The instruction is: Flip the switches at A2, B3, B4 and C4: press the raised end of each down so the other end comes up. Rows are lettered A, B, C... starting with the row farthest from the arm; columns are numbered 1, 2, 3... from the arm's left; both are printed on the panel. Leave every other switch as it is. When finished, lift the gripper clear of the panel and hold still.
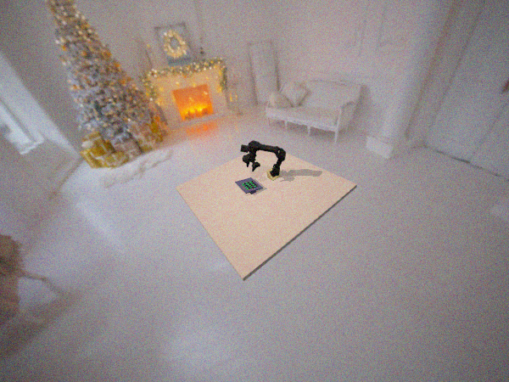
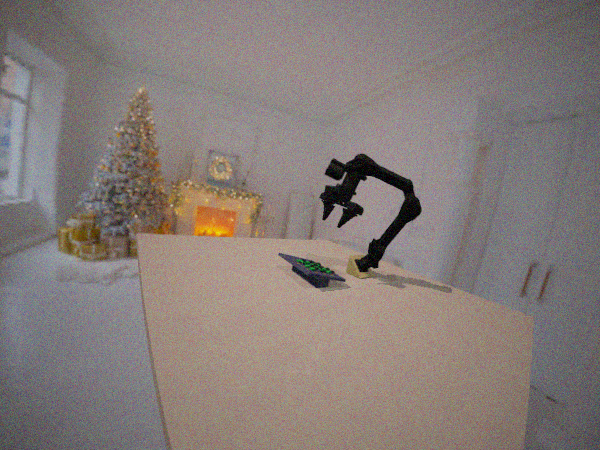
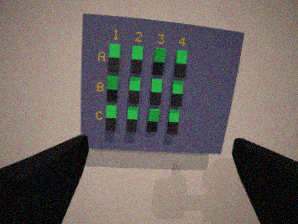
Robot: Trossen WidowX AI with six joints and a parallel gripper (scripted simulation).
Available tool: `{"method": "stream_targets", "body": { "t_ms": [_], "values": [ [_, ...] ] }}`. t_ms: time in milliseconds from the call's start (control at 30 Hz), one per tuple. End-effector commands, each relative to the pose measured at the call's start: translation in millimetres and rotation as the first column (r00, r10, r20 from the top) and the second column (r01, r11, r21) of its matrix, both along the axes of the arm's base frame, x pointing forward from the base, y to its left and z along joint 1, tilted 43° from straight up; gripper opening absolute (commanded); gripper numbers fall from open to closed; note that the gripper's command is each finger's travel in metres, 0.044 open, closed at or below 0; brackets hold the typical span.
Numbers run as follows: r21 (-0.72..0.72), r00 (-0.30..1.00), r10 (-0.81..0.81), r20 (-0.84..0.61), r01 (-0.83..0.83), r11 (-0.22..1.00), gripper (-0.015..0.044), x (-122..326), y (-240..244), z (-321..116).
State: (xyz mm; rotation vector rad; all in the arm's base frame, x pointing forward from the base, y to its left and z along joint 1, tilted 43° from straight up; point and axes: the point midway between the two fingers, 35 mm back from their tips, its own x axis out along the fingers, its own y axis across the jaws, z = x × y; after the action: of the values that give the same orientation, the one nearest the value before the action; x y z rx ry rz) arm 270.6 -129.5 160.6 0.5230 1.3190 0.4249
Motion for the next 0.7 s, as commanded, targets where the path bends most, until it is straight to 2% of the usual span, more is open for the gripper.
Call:
{"method": "stream_targets", "body": {
  "t_ms": [0, 200, 467, 667],
  "values": [
    [0.004, 1.0, -0.001, -0.002, 0.001, 1.0, 0.0374, 2, 2, -2],
    [0.115, 0.997, -0.006, -0.075, 0.015, 0.993, 0.0216, 43, 67, -67],
    [0.119, 0.997, -0.006, -0.079, 0.015, 0.993, 0.0006, 44, 69, -69],
    [0.119, 0.998, -0.023, -0.058, 0.03, 0.992, 0.0, 49, 93, -94]
  ]
}}
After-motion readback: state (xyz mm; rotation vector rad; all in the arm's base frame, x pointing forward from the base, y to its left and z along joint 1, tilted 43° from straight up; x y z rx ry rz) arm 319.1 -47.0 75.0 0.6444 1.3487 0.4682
